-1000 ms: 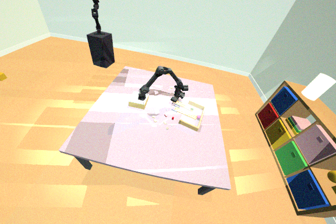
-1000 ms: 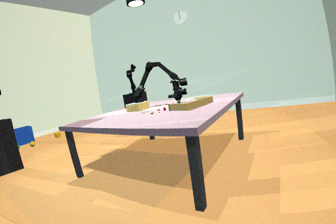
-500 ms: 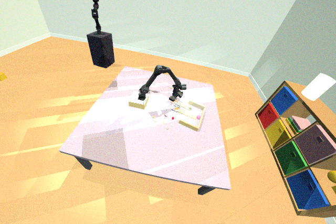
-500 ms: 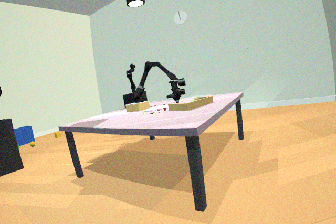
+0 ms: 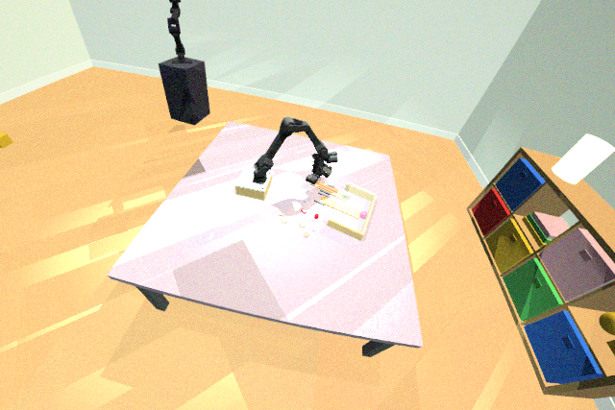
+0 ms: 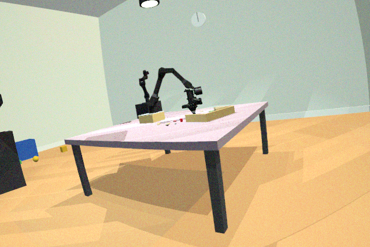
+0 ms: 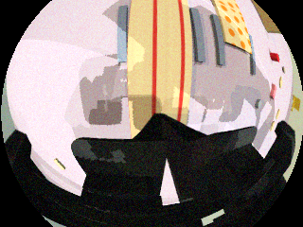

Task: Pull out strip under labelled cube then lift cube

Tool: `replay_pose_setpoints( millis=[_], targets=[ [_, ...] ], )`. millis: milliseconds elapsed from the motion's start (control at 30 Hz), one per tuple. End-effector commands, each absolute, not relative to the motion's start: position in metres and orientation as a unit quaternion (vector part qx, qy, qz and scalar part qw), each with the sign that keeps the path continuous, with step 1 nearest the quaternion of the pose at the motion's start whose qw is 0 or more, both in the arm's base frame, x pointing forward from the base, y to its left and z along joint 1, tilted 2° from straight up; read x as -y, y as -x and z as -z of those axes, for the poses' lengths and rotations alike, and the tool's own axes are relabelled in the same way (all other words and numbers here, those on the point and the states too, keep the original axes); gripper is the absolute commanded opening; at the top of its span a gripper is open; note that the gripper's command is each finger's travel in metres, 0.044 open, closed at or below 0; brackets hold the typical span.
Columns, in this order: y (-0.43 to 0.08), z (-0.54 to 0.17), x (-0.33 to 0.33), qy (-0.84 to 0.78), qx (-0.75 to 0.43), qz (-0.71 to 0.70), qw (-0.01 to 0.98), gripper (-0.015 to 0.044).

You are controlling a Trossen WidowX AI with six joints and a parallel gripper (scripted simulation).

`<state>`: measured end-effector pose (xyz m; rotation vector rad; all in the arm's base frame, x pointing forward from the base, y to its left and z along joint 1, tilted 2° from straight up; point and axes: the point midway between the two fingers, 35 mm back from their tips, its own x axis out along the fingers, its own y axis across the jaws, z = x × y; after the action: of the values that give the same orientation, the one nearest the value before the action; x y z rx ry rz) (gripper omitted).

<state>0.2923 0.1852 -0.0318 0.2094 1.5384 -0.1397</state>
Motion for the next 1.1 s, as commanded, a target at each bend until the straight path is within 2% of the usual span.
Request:
replay_pose_setpoints(
  millis=[0, 1067],
  targets=[
    [-0.276, 0.039, -0.185, -0.089, -0.706, 0.065, 0.699, 0.0000],
    [-0.231, 0.039, -0.193, -0.089, -0.708, 0.065, 0.698, 0.0000]
  ],
)
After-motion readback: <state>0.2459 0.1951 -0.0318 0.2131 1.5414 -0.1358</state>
